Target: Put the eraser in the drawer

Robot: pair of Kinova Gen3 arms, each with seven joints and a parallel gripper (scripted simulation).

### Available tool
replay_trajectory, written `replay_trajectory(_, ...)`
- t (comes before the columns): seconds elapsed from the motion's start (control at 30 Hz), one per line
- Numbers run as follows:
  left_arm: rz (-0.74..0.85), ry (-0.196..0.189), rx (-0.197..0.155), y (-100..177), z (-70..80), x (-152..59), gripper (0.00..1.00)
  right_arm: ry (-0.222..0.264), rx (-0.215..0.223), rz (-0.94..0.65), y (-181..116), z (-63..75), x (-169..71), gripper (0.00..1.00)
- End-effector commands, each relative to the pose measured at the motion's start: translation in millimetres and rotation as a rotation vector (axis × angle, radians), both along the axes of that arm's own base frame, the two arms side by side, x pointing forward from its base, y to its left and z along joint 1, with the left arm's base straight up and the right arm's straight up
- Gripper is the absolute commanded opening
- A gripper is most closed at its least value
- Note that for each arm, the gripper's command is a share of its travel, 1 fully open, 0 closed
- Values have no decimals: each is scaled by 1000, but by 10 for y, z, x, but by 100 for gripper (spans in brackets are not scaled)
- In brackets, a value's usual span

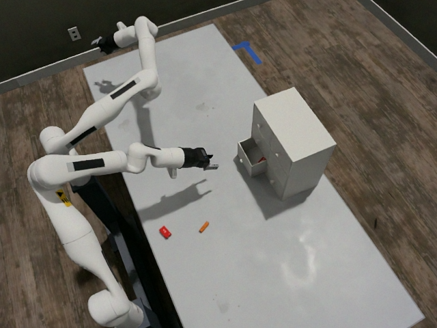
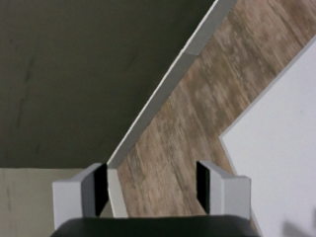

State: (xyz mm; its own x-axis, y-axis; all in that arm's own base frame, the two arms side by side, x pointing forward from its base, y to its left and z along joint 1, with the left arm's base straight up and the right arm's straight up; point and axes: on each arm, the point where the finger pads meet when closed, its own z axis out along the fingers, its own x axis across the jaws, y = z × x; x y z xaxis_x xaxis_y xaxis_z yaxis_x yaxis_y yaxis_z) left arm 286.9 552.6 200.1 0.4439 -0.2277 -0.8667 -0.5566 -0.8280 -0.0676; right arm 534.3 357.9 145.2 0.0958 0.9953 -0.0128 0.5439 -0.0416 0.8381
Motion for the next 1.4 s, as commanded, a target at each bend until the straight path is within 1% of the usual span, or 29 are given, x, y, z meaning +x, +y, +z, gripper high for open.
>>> replay_trajectory(0.0, 0, -1, 2, 2, 15, 1, 100, -65, 6, 9, -1, -31, 29, 100)
replay_trajectory(0.1, 0, -1, 2, 2, 15, 1, 100, -94, 5, 12, 8, -27, 34, 100)
replay_trajectory(0.2, 0, -1, 2, 2, 15, 1, 100, -121, 0, 7, -9, -83, 61, 100)
replay_trajectory(0.33, 0, -1, 2, 2, 15, 1, 100, -153, -4, 5, -17, -123, 85, 100)
replay_trajectory(0.4, 0, -1, 2, 2, 15, 1, 100, -153, -4, 5, -17, -123, 85, 100)
replay_trajectory(0.7, 0, -1, 2, 2, 15, 1, 100, -205, -7, 8, -1, -140, 105, 100)
replay_trajectory(0.9, 0, -1, 2, 2, 15, 1, 100, -222, -7, 11, 12, -135, 106, 100)
replay_trajectory(1.3, 0, -1, 2, 2, 15, 1, 100, -229, -7, 12, 18, -133, 105, 100)
replay_trajectory(1.33, 0, -1, 2, 2, 15, 1, 100, -229, -7, 12, 18, -133, 105, 0)
replay_trajectory(1.37, 0, -1, 2, 2, 15, 1, 100, -229, -7, 12, 18, -133, 105, 0)
